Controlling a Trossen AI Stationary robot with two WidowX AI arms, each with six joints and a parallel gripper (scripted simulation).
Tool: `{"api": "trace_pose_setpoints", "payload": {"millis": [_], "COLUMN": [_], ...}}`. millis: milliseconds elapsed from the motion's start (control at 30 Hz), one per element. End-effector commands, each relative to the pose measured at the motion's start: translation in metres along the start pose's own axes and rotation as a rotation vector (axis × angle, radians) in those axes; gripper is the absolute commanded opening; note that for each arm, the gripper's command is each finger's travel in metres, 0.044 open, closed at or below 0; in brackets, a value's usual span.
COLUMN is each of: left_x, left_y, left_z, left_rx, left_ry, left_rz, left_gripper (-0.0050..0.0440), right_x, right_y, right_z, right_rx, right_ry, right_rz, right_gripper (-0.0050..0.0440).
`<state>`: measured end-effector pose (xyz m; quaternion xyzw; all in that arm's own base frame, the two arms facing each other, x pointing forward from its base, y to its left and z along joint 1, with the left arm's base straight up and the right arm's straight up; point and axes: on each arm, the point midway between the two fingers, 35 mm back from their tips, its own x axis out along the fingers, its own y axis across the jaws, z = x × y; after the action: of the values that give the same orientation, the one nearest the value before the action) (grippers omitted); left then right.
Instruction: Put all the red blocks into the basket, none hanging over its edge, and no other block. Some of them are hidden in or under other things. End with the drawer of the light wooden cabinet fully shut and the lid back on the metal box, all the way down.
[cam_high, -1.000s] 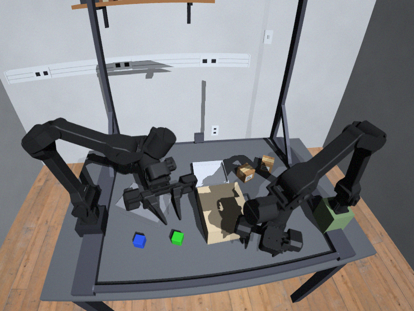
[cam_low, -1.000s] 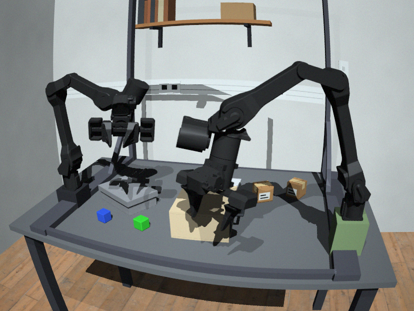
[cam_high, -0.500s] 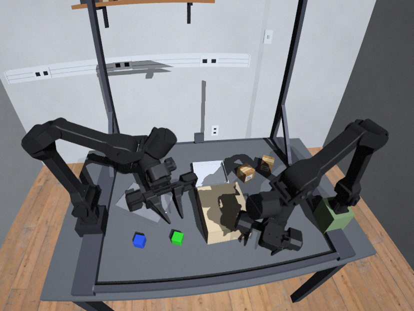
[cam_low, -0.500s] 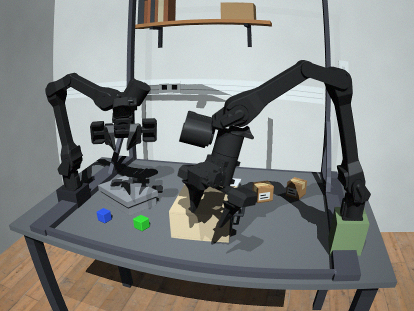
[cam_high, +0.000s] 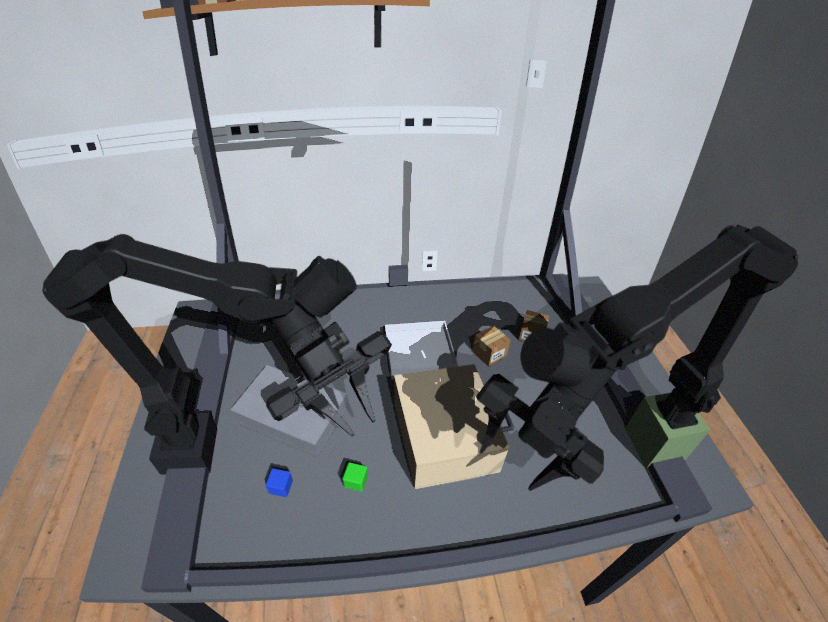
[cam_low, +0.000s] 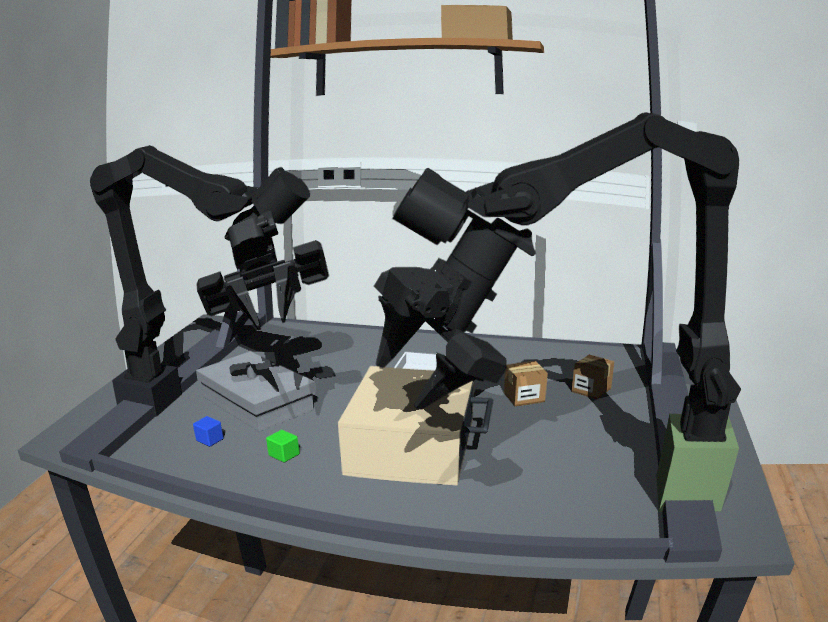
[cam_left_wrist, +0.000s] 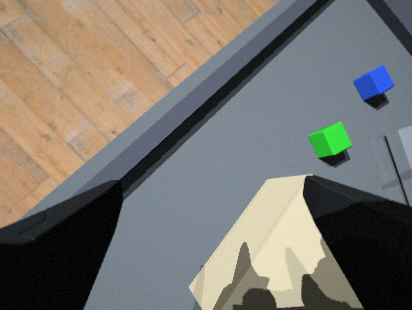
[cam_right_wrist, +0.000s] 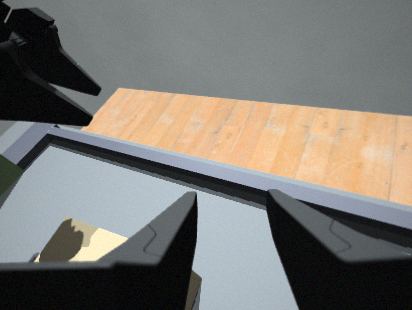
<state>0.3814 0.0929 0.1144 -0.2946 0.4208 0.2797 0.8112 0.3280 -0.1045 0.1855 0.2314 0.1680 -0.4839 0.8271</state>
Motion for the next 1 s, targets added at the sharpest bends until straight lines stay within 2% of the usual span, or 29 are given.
{"api": "trace_pose_setpoints", "payload": {"millis": [0, 167, 233, 267, 333, 433, 567, 733, 800, 833, 967], "left_x": [-0.037, -0.066, -0.066, -0.062, -0.073, -0.093, -0.121, -0.154, -0.154, -0.152, -0.177], "left_y": [-0.023, -0.038, -0.038, -0.038, -0.042, -0.049, -0.058, -0.064, -0.064, -0.065, -0.067], "left_z": [0.014, 0.017, 0.017, 0.02, 0.018, 0.016, 0.016, 0.014, 0.014, 0.019, 0.008], "left_rx": [0.083, 0.183, 0.183, 0.174, 0.204, 0.276, 0.35, 0.437, 0.437, 0.429, 0.499], "left_ry": [-0.131, -0.246, -0.246, -0.241, -0.274, -0.355, -0.465, -0.604, -0.604, -0.601, -0.701], "left_rz": [-0.133, -0.237, -0.237, -0.227, -0.26, -0.325, -0.399, -0.477, -0.477, -0.469, -0.53], "left_gripper": [0.04, 0.04, 0.04, 0.04, 0.04, 0.04, 0.04, 0.04, 0.04, 0.04, 0.04], "right_x": [-0.01, -0.021, -0.021, -0.02, -0.025, -0.035, -0.051, -0.072, -0.072, -0.072, -0.089], "right_y": [0.01, 0.006, 0.006, 0.009, 0.009, -0.001, -0.004, -0.019, -0.019, -0.013, -0.03], "right_z": [-0.021, -0.058, -0.058, -0.051, -0.062, -0.092, -0.111, -0.14, -0.14, -0.133, -0.158], "right_rx": [0.109, 0.213, 0.213, 0.222, 0.246, 0.31, 0.411, 0.514, 0.514, 0.528, 0.584], "right_ry": [0.12, 0.283, 0.283, 0.266, 0.314, 0.432, 0.545, 0.672, 0.672, 0.662, 0.747], "right_rz": [0.04, 0.022, 0.022, 0.03, 0.023, -0.032, -0.092, -0.226, -0.226, -0.201, -0.339], "right_gripper": [0.015, 0.015, 0.015, 0.015, 0.015, 0.015, 0.015, 0.015, 0.015, 0.015, 0.015]}}
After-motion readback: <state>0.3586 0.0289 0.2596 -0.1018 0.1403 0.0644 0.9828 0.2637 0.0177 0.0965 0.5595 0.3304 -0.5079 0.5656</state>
